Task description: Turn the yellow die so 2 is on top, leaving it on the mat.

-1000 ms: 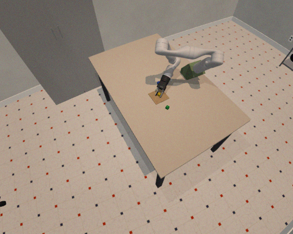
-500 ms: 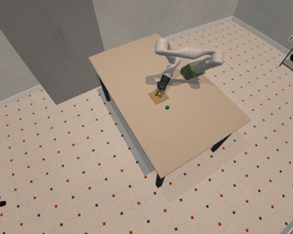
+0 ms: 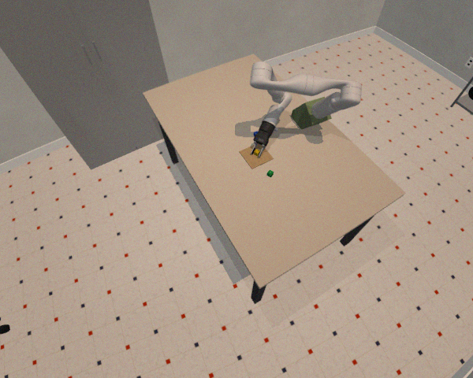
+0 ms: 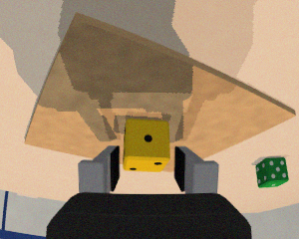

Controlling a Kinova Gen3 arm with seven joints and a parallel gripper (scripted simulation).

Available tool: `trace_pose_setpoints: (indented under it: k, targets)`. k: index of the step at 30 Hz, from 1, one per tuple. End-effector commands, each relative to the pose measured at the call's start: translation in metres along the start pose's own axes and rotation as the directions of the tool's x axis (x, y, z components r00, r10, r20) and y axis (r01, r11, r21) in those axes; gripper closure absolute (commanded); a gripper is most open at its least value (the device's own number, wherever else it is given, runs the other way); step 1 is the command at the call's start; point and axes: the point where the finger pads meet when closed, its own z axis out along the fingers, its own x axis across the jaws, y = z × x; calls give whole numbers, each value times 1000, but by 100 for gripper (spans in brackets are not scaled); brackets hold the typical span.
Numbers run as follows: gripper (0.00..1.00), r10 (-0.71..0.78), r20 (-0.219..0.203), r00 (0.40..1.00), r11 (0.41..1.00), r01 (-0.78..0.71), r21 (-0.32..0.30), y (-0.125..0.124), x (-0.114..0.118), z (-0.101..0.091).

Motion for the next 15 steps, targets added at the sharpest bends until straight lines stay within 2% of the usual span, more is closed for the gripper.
trace_pose_setpoints:
  k: [1, 12, 15]
  targets:
    - [21, 0, 3, 1000, 1000, 0, -1, 1, -1, -4]
    - [21, 0, 3, 1000, 1000, 0, -1, 1, -1, -41]
    - [21, 0, 3, 1000, 1000, 0, -1, 1, -1, -44]
